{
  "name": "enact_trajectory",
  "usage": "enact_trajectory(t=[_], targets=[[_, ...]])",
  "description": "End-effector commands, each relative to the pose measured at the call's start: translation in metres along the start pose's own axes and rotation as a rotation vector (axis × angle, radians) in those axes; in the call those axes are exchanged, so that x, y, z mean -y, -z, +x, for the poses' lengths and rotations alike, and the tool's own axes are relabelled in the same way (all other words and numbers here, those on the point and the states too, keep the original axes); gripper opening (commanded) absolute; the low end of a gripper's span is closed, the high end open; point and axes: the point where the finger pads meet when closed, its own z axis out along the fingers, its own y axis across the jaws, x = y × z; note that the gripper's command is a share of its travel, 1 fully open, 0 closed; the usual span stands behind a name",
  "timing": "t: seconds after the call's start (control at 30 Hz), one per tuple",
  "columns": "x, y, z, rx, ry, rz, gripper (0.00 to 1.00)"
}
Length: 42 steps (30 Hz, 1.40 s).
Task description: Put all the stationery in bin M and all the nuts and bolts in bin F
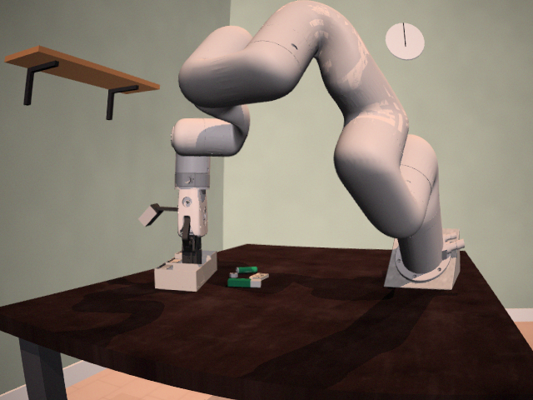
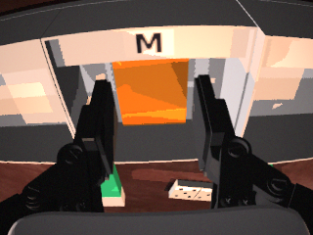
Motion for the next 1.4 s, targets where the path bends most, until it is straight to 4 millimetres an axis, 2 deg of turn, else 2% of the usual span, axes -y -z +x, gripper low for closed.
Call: enact_trajectory(t=[0.0, 0.53, 0.7, 0.97, 1.0, 1.37], targets=[[0.0, 0.006, 0.001, -0.003, 0.001, -0.002, 0.47], [0.0, 0.025, 0.001, -0.003, 0.001, -0.002, 0.47], [0.0, 0.048, 0.001, -0.003, 0.001, -0.002, 0.47], [0.0, 0.048, 0.001, -0.003, 0.001, -0.002, 0.47], [0.003, 0.049, -0.007, -0.003, 0.009, -0.002, 0.38], [0.038, 0.054, -0.091, -0.002, 0.009, -0.002, 0.38]])
